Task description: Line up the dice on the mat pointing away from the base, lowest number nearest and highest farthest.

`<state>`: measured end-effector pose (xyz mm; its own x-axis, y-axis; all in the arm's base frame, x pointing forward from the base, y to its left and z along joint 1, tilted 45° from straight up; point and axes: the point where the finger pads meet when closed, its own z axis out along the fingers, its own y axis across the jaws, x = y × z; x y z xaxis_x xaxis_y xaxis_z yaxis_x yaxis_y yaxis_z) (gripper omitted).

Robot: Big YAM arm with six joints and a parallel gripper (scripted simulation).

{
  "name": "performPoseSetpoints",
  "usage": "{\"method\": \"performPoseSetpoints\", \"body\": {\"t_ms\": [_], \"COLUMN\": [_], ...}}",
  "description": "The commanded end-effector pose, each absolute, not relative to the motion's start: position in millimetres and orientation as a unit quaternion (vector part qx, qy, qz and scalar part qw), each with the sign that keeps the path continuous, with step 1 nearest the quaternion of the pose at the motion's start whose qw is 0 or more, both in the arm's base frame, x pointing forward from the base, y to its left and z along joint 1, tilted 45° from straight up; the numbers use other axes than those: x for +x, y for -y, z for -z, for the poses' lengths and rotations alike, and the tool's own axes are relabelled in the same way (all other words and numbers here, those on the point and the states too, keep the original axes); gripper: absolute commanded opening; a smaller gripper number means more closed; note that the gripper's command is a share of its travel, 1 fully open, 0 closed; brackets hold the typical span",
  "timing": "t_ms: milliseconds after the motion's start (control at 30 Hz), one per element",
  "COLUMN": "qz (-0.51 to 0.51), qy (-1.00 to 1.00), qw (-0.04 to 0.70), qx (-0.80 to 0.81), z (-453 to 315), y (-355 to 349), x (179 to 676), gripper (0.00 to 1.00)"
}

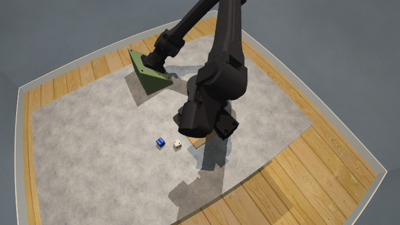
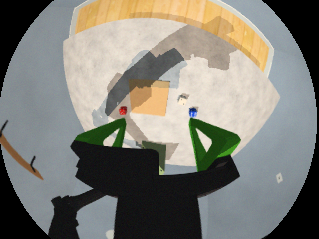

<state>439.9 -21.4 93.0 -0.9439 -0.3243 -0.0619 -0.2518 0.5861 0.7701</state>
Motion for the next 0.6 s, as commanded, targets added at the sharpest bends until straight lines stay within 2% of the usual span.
{"method": "performPoseSetpoints", "body": {"t_ms": [0, 533, 567], "qz": [0.424, 0.424, 0.407], "qy": [0.891, 0.891, 0.9], "qw": [0.038, 0.038, 0.004], "qx": [0.161, 0.161, 0.157], "z": [-95.5, -95.5, -112.3], "y": [24.0, 24.0, 42.6], "x": [441.5, 441.5, 456.2], "gripper": [1.0, 1.0, 1.0]}}
